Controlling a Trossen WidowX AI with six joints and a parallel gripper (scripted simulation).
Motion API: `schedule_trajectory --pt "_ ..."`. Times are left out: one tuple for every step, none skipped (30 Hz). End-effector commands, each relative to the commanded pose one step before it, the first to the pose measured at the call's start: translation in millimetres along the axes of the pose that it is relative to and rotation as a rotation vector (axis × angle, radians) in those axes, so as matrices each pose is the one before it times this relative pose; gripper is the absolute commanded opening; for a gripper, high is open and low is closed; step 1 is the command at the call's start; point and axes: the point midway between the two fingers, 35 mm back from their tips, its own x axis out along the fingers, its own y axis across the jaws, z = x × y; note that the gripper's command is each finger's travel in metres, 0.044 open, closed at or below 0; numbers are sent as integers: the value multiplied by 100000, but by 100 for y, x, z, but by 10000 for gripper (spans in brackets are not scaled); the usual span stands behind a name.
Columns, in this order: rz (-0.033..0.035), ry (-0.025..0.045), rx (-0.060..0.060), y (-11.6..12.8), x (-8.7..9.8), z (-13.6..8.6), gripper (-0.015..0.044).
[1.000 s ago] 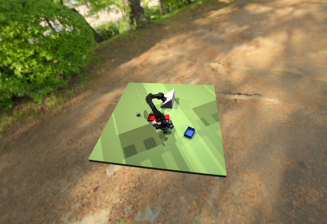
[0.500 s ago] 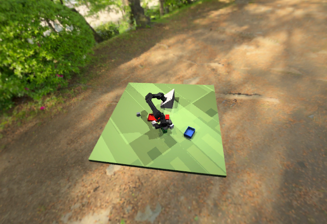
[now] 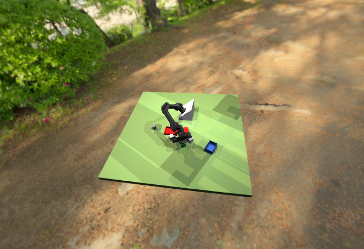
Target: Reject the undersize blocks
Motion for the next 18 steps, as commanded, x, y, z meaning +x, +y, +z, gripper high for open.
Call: schedule_trajectory --pt "-683 -821 -36 -111 -322 -129 0" --pt "0 2 -2 0 1 -59 0" --pt "0 2 -2 -2 1 -58 0" --pt "0 2 -2 -3 2 -58 0" --pt "0 2 -2 -5 2 -58 0" --pt "0 2 -2 -6 2 -57 0" --pt "0 3 -2 -7 3 -56 0" --pt "-1 3 -2 -8 4 -55 0" --pt "-1 -2 1 -12 6 -54 0" --pt "-1 2 -3 -15 9 -37 0" --pt "0 0 0 -1 1 11 0" --pt "0 -2 1 -4 3 24 0" --pt "304 35 312 83 108 75 0" --pt "304 36 312 83 109 75 0" --pt "0 0 0 0 0 0 0" --pt "0 0 0 0 0 0 0" --pt "-8 -2 -7 -2 -2 12 0" --pt "-15 -3 -15 -5 -5 24 0"
